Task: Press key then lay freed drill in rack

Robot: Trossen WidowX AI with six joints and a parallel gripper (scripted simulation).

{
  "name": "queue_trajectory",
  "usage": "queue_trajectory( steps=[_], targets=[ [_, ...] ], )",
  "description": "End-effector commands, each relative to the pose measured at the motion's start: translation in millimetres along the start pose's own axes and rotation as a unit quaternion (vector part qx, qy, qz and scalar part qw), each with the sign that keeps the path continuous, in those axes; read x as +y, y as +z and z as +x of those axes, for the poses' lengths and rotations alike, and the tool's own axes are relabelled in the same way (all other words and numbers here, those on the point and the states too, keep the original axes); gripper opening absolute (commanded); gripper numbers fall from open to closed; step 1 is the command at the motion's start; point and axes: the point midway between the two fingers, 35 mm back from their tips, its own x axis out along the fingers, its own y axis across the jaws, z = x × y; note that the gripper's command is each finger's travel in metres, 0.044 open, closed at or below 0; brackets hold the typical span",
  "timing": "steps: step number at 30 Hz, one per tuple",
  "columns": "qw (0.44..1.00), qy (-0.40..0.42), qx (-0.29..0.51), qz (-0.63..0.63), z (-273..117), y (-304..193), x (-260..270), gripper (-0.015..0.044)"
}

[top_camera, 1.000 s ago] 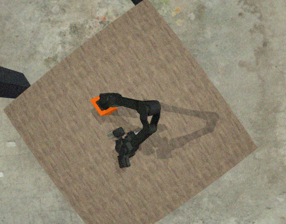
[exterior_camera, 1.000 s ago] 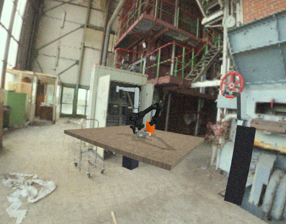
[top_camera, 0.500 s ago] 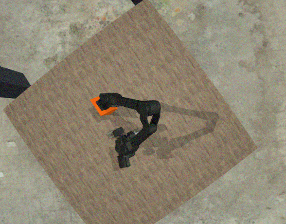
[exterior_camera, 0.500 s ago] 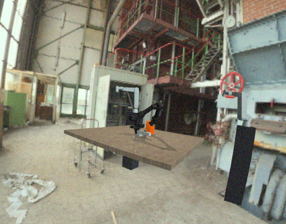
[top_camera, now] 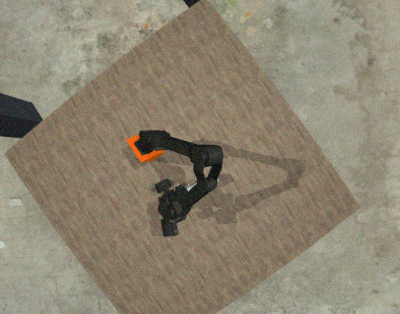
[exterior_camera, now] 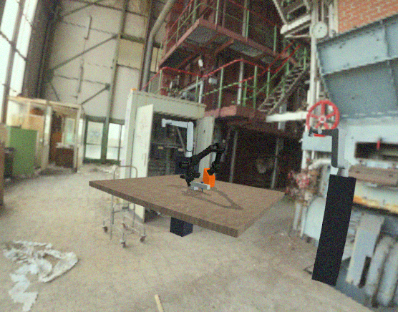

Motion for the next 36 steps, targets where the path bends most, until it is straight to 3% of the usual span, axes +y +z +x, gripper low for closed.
queue_trajectory(
  steps=[1,19,36],
  targets=[
    [1.0,-0.002,0.002,-0.002,-2,-7,-2,0.0],
    [1.0,-0.003,0.003,-0.002,-3,-33,-3,0.0],
    [1.0,-0.002,0.002,-0.002,1,-25,-1,0.044]
  ],
)
